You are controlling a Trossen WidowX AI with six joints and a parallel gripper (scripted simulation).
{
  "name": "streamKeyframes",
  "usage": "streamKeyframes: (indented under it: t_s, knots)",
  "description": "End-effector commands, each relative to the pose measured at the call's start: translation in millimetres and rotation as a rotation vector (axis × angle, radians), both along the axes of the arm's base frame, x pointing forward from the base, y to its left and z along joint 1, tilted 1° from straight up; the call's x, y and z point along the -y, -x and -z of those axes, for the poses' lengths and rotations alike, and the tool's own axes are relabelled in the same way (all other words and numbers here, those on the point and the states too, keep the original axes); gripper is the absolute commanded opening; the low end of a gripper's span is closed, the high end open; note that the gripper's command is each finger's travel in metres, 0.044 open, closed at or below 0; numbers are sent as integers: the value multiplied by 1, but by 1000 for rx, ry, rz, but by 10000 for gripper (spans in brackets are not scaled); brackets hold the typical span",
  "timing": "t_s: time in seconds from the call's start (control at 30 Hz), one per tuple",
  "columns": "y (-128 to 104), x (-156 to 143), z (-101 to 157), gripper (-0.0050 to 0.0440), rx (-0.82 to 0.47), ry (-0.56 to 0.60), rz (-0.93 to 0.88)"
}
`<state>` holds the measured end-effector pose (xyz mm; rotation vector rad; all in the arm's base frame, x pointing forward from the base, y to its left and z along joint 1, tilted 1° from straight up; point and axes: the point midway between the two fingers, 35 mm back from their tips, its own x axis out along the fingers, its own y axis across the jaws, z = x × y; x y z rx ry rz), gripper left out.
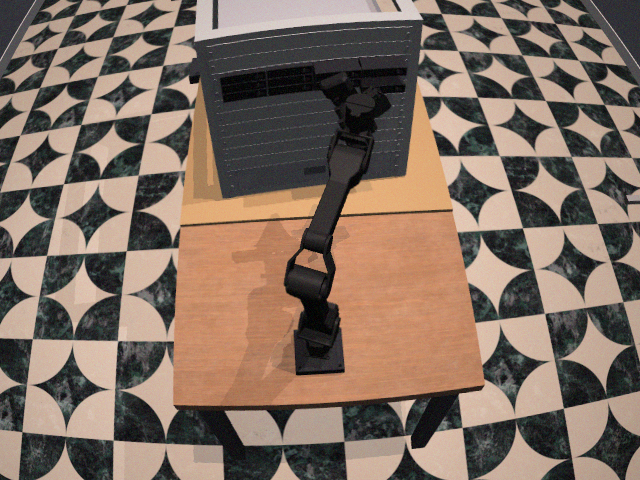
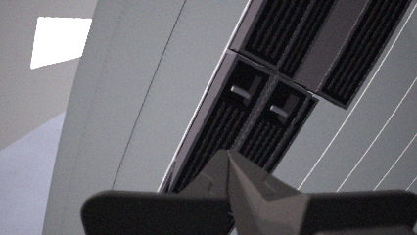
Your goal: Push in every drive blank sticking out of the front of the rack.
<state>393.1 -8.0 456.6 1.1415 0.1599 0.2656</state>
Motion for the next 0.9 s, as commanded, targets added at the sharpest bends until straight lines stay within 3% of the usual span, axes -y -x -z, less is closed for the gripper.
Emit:
streamKeyframes:
  t_s: [0.0,0.07,0.57,0.63,0.87]
  knots:
    - [9,0,-6,-50,49,119,1]
    - [9,0,-6,-50,49,119,1]
    - [20,4,-5,-50,183,566,8]
    - [20,4,-5,-50,183,566,8]
    - [25,6,-5,-50,255,805,12]
